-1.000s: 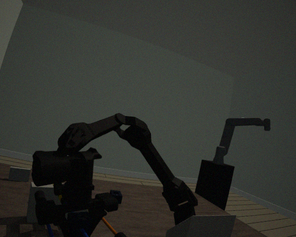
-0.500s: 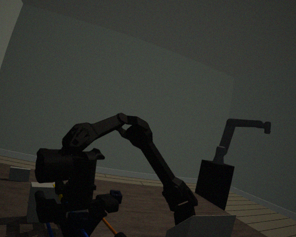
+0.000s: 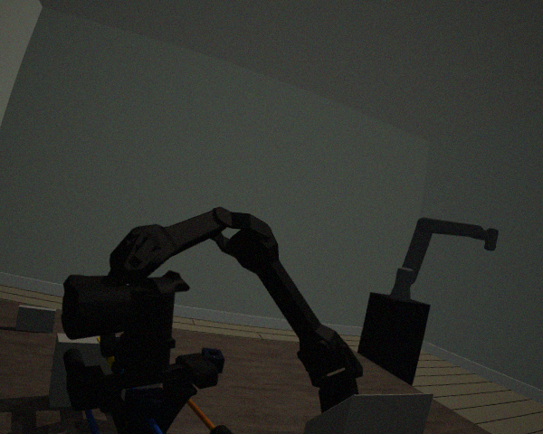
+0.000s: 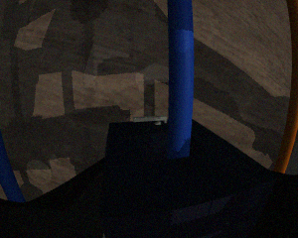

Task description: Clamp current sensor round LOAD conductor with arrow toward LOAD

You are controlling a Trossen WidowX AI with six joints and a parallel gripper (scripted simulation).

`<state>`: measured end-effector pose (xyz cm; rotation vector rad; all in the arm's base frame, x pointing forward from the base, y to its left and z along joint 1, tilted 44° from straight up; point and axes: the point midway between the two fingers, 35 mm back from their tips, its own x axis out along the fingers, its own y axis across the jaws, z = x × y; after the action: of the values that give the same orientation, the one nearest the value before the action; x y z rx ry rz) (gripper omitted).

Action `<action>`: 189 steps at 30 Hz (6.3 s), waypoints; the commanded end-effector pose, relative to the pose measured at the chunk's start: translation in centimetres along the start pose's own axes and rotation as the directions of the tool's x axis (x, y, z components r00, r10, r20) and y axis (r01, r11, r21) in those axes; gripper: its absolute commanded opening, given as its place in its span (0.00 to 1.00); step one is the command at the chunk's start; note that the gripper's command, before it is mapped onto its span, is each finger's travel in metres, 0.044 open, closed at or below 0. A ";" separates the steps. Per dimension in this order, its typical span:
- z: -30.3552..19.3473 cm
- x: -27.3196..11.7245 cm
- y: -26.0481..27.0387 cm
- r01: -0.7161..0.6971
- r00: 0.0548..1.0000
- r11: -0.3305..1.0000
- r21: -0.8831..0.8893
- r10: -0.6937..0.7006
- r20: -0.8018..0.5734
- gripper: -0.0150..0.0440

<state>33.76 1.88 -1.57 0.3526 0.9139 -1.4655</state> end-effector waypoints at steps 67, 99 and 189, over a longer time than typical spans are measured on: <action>0.0 -1.9 -0.5 -0.056 0.998 0.998 0.004 0.056 0.007 1.00; 0.0 -10.7 -4.5 -0.354 0.935 0.935 0.015 0.354 0.016 1.00; 13.1 -10.3 -9.9 0.012 0.637 -0.771 -0.636 0.497 -0.590 1.00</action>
<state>29.97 -1.46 17.16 -0.9864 1.1618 0.8666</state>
